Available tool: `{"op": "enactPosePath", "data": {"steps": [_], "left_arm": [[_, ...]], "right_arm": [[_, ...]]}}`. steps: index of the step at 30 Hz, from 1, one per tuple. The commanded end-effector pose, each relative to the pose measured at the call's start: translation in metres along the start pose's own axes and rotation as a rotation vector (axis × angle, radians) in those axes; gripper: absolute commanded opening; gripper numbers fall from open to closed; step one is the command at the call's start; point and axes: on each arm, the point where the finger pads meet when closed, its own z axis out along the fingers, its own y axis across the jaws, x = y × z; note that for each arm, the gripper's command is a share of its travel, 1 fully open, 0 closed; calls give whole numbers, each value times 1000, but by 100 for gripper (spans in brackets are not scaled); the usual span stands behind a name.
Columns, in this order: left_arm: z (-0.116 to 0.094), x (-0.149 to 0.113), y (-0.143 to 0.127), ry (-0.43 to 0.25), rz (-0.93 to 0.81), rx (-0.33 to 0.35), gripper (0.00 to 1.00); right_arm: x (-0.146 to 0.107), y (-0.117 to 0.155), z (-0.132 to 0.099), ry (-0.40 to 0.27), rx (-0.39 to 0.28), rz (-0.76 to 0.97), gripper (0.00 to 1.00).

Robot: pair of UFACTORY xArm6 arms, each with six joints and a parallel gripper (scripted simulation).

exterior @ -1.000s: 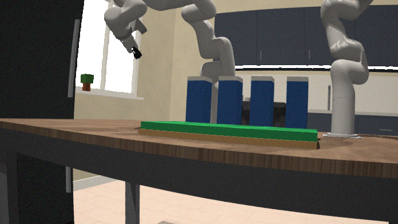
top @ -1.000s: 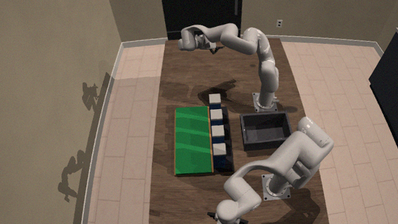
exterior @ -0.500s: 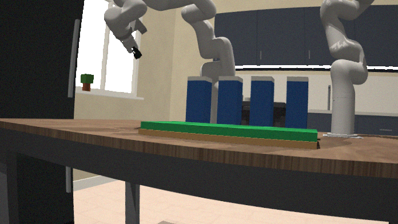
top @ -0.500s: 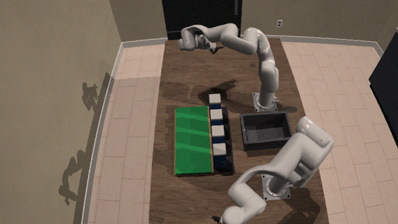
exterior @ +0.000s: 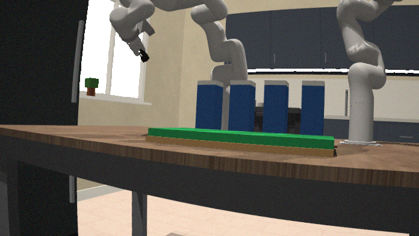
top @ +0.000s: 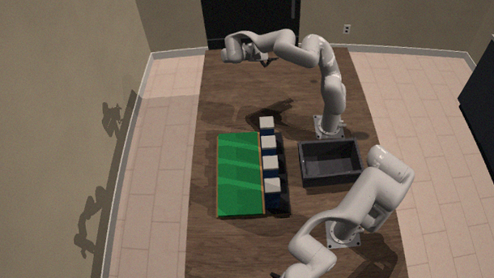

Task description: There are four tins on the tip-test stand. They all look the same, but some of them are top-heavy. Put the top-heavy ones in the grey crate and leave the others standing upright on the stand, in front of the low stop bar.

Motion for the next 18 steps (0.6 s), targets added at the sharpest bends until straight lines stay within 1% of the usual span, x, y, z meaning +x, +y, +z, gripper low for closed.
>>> {"op": "enactPosePath", "data": {"steps": [1,6,18], "left_arm": [[0,5,-10,15,53,-3,100],[2,9,-20,25,100,-2,100],[3,10,-23,29,119,-1,100]], "right_arm": [[1,-1,-1,-3,-2,3,100],[1,-1,-1,-3,-2,3,100],[1,-1,-1,-3,-2,3,100]]}}
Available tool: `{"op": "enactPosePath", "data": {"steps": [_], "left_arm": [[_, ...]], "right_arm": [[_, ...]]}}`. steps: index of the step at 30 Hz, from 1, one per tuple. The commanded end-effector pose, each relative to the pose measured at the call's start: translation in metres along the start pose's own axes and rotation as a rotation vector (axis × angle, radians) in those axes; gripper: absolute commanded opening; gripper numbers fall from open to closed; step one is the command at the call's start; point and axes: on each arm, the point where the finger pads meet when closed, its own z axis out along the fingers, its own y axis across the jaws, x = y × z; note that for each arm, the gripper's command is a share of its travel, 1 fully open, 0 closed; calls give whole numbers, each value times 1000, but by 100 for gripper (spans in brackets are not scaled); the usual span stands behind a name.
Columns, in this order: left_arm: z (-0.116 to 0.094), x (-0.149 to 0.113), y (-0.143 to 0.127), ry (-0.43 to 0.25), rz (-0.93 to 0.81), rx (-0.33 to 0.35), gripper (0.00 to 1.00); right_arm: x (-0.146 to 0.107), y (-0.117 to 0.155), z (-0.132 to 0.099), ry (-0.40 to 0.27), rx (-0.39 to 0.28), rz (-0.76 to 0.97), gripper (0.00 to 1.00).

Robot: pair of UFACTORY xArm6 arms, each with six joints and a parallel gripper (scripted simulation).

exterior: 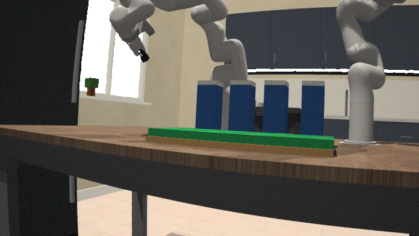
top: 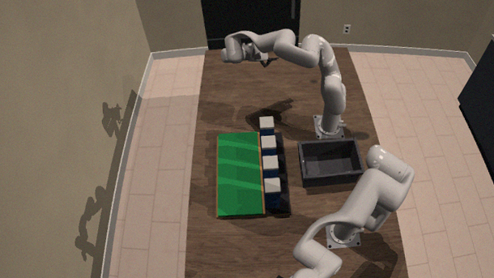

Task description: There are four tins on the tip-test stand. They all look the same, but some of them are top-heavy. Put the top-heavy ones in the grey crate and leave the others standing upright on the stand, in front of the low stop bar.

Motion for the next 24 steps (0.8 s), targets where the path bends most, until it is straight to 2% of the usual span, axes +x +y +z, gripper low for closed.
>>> {"op": "enactPosePath", "data": {"steps": [1,11,24], "left_arm": [[-1,1,0,4,1,0,100],[-1,1,0,4,1,0,100],[-1,1,0,4,1,0,100]], "right_arm": [[1,-1,-1,-3,-2,3,100],[0,0,0,-5,-7,16,100],[-7,4,11,-26,-71,153,100]]}}
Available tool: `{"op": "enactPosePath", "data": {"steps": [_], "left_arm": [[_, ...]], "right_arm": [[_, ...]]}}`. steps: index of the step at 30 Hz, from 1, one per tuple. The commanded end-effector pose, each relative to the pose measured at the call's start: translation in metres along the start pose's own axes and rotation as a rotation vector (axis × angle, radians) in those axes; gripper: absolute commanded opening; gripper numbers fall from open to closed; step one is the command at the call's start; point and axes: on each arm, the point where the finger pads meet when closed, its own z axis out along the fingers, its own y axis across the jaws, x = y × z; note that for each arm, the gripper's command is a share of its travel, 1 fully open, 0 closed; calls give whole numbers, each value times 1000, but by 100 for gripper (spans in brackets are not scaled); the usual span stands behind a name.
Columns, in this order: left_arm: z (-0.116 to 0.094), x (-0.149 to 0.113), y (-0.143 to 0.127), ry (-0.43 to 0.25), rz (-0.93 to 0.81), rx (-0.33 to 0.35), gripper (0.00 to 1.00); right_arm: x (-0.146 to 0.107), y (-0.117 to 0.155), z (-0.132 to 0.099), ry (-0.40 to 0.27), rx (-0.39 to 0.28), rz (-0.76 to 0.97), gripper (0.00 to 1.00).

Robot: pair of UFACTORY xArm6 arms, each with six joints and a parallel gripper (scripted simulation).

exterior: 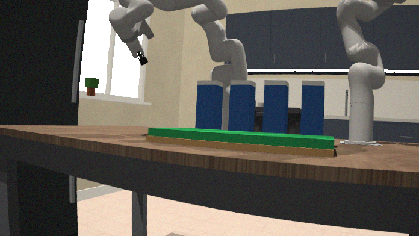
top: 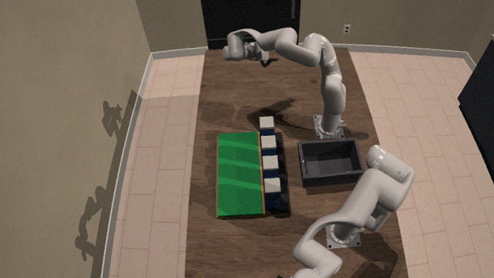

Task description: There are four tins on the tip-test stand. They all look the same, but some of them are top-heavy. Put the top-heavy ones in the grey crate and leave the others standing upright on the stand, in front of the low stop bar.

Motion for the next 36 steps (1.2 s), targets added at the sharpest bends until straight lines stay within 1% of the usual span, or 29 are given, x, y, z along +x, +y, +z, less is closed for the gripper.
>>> {"op": "enactPosePath", "data": {"steps": [1,15,17,32,34,36], "left_arm": [[-2,1,0,4,0,0,100],[-2,1,0,4,0,0,100],[-2,1,0,4,0,0,100],[-2,1,0,4,0,0,100],[-2,1,0,4,0,0,100],[-2,1,0,4,0,0,100]], "right_arm": [[-1,0,3,-11,-23,46,100],[-9,8,19,-22,-129,263,100],[-9,8,19,-22,-129,263,100],[-17,18,33,-6,-249,504,100],[-17,18,33,-6,-249,504,100],[-17,19,34,-2,-264,537,100]]}}
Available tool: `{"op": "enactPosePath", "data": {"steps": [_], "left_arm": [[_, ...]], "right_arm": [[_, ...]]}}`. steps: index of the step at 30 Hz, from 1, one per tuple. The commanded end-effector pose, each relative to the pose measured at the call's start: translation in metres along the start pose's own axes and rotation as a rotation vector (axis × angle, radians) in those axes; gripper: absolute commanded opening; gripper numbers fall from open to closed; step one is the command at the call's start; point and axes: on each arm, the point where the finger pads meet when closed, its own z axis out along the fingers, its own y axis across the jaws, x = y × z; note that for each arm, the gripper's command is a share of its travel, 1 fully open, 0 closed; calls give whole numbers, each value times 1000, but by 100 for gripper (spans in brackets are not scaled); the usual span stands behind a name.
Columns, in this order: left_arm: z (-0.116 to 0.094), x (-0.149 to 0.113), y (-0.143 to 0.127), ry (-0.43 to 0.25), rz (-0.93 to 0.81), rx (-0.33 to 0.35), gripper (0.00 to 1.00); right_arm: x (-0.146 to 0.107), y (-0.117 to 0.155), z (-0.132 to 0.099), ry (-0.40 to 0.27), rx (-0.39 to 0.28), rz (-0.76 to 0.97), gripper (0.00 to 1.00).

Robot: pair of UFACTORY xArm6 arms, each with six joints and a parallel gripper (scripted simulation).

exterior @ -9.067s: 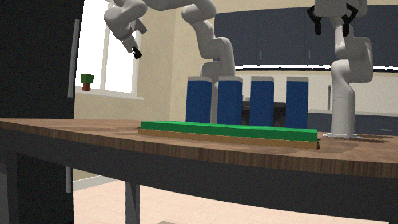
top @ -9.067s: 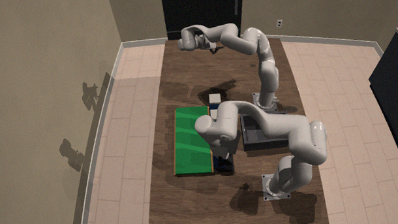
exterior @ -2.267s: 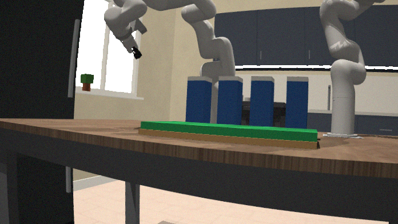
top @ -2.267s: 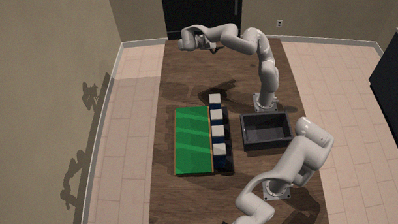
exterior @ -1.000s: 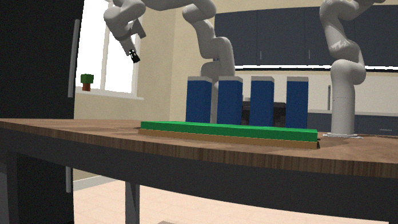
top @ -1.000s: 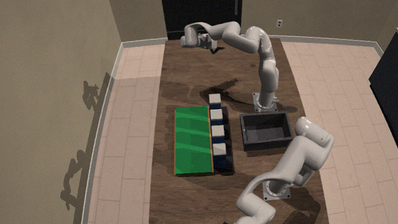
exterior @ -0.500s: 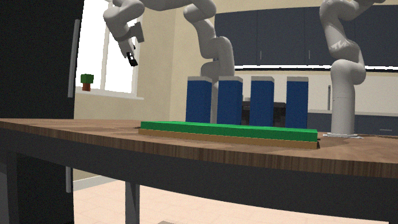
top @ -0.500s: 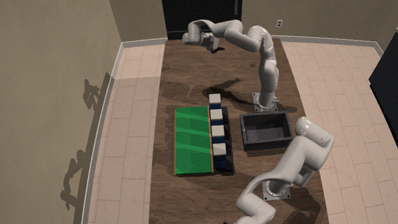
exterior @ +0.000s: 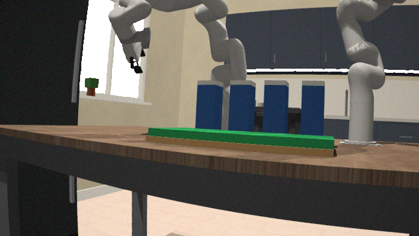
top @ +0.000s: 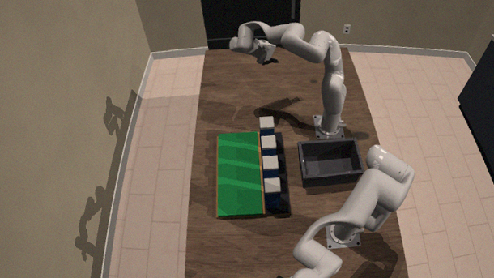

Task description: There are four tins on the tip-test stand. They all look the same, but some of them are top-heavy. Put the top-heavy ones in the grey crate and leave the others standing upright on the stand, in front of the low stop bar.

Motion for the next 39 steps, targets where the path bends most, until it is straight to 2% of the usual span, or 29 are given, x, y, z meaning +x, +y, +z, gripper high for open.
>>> {"op": "enactPosePath", "data": {"steps": [1,15,39], "left_arm": [[-2,1,0,4,0,0,100],[-2,1,0,4,0,0,100],[-2,1,0,4,0,0,100]], "right_arm": [[-1,0,2,2,-30,63,100],[-3,7,12,37,-119,266,100],[-5,20,26,147,-268,653,100]]}}
